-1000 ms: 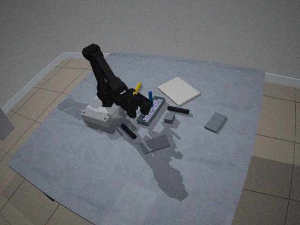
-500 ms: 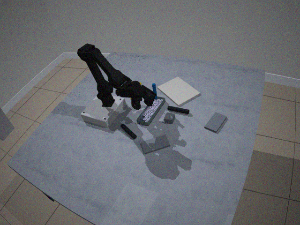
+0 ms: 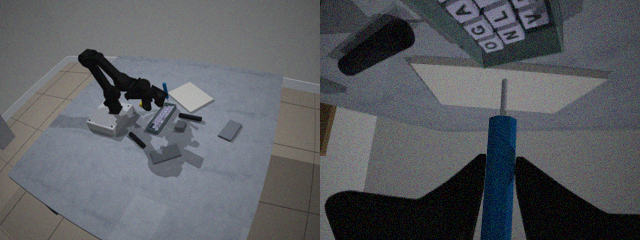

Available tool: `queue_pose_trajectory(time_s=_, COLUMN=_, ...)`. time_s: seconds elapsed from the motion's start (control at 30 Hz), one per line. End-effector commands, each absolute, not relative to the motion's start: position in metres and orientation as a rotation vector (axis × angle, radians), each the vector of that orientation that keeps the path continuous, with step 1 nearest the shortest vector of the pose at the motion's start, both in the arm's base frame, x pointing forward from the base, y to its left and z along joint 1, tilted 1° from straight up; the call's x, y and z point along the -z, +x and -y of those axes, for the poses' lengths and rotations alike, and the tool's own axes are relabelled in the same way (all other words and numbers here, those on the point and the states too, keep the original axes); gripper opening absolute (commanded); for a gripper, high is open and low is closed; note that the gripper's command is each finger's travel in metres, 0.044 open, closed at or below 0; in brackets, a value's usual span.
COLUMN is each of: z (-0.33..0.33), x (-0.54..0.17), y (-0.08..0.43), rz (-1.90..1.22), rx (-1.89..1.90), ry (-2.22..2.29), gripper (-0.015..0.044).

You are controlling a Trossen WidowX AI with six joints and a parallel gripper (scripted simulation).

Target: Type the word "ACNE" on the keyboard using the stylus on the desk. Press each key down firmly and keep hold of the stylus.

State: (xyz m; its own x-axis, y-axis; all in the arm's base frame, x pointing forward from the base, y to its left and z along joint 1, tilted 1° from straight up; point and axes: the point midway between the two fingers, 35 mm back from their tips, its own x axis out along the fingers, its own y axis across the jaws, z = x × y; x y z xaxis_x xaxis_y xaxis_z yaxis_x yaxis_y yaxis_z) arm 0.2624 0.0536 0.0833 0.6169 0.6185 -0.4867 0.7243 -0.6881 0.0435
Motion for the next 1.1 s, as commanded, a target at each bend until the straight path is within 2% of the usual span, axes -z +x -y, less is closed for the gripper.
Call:
queue_pose_trajectory(time_s=0.0, z=-0.055, x=-0.076, y=0.262, rz=-1.101, rx=0.659, ry=2.613, gripper=0.0000)
queue_pose_trajectory(time_s=0.33, z=-0.055, x=-0.064, y=0.261, rz=-1.102, rx=0.661, ry=2.612, gripper=0.0000)
queue_pose_trajectory(time_s=0.43, z=-0.055, x=-0.063, y=0.261, rz=-1.102, rx=0.661, ry=2.612, gripper=0.0079)
queue_pose_trajectory(time_s=1.07, z=-0.054, x=-0.055, y=0.263, rz=-1.102, rx=0.661, ry=2.612, gripper=0.0081)
